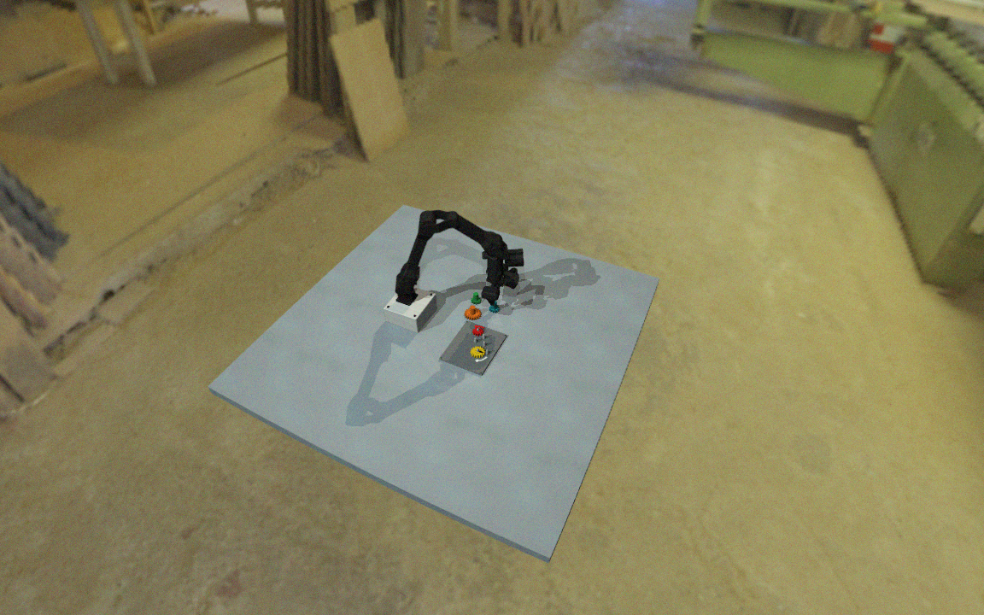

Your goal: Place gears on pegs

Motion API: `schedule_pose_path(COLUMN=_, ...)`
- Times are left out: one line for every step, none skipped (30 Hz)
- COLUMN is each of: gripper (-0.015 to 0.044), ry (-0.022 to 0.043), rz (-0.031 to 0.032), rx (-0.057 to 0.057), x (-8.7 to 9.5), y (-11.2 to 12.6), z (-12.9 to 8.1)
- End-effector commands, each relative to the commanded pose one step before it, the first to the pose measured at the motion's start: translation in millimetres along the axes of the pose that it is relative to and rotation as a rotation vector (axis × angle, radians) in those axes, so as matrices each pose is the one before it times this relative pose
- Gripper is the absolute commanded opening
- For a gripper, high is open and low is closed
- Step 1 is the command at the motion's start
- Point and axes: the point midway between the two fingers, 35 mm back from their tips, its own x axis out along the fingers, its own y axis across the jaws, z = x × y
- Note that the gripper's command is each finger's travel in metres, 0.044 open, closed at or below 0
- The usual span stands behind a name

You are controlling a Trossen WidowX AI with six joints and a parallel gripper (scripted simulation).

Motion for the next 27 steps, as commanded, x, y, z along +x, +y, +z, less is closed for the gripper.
schedule_pose_path(gripper=0.0440, ry=0.00945, rz=-0.00763, rx=0.0039, x=9.21, y=-0.81, z=-2.58)
schedule_pose_path(gripper=0.0440, ry=0.00000, rz=0.00000, rx=0.0000, x=0.00, y=0.00, z=0.00)
schedule_pose_path(gripper=0.0440, ry=0.00000, rz=0.00000, rx=0.0000, x=0.26, y=0.00, z=0.01)
schedule_pose_path(gripper=0.0440, ry=0.00000, rz=0.00000, rx=0.0000, x=0.79, y=0.01, z=0.03)
schedule_pose_path(gripper=0.0440, ry=0.00000, rz=-0.00001, rx=0.0000, x=1.31, y=0.01, z=0.04)
schedule_pose_path(gripper=0.0440, ry=0.00000, rz=-0.00001, rx=0.0000, x=1.62, y=0.01, z=0.04)
schedule_pose_path(gripper=0.0440, ry=0.00000, rz=-0.00001, rx=0.0000, x=1.62, y=0.01, z=0.03)
schedule_pose_path(gripper=0.0440, ry=0.00000, rz=-0.00001, rx=0.0000, x=1.62, y=0.01, z=0.02)
schedule_pose_path(gripper=0.0440, ry=0.00000, rz=-0.00001, rx=0.0000, x=1.62, y=0.01, z=0.01)
schedule_pose_path(gripper=0.0440, ry=0.00001, rz=-0.00001, rx=0.0000, x=1.61, y=0.00, z=0.01)
schedule_pose_path(gripper=0.0440, ry=0.00001, rz=-0.00001, rx=0.0000, x=1.61, y=0.00, z=0.00)
schedule_pose_path(gripper=0.0440, ry=0.00001, rz=-0.00001, rx=0.0000, x=1.61, y=0.00, z=-0.01)
schedule_pose_path(gripper=0.0440, ry=0.00001, rz=-0.00001, rx=0.0000, x=1.61, y=0.00, z=-0.02)
schedule_pose_path(gripper=0.0440, ry=0.00001, rz=-0.00001, rx=0.0000, x=1.61, y=-0.01, z=-0.03)
schedule_pose_path(gripper=0.0440, ry=0.00001, rz=-0.00001, rx=0.0000, x=1.61, y=-0.01, z=-0.04)
schedule_pose_path(gripper=0.0440, ry=0.00001, rz=-0.00001, rx=0.0000, x=1.61, y=-0.01, z=-0.04)
schedule_pose_path(gripper=0.0440, ry=0.00001, rz=-0.00001, rx=0.0000, x=1.60, y=-0.02, z=-0.05)
schedule_pose_path(gripper=0.0440, ry=0.00001, rz=-0.00001, rx=0.0000, x=1.60, y=-0.02, z=-0.06)
schedule_pose_path(gripper=0.0440, ry=0.00001, rz=-0.00001, rx=0.0000, x=1.59, y=-0.02, z=-0.07)
schedule_pose_path(gripper=0.0440, ry=0.00001, rz=-0.00001, rx=0.0000, x=1.28, y=-0.02, z=-0.06)
schedule_pose_path(gripper=0.0440, ry=0.00001, rz=0.00000, rx=0.0000, x=0.77, y=-0.01, z=-0.04)
schedule_pose_path(gripper=0.0440, ry=0.00000, rz=0.00000, rx=0.0000, x=0.26, y=0.00, z=-0.01)
schedule_pose_path(gripper=0.0440, ry=0.00000, rz=0.00000, rx=0.0000, x=0.00, y=0.00, z=0.00)
schedule_pose_path(gripper=0.0414, ry=0.00000, rz=0.00000, rx=0.0000, x=0.00, y=0.00, z=0.00)
schedule_pose_path(gripper=0.0387, ry=0.00000, rz=0.00000, rx=0.0000, x=0.00, y=0.00, z=0.00)
schedule_pose_path(gripper=0.0361, ry=0.00000, rz=0.00000, rx=0.0000, x=0.00, y=0.00, z=0.00)
schedule_pose_path(gripper=0.0335, ry=0.00000, rz=0.00000, rx=0.0000, x=0.00, y=0.00, z=0.00)
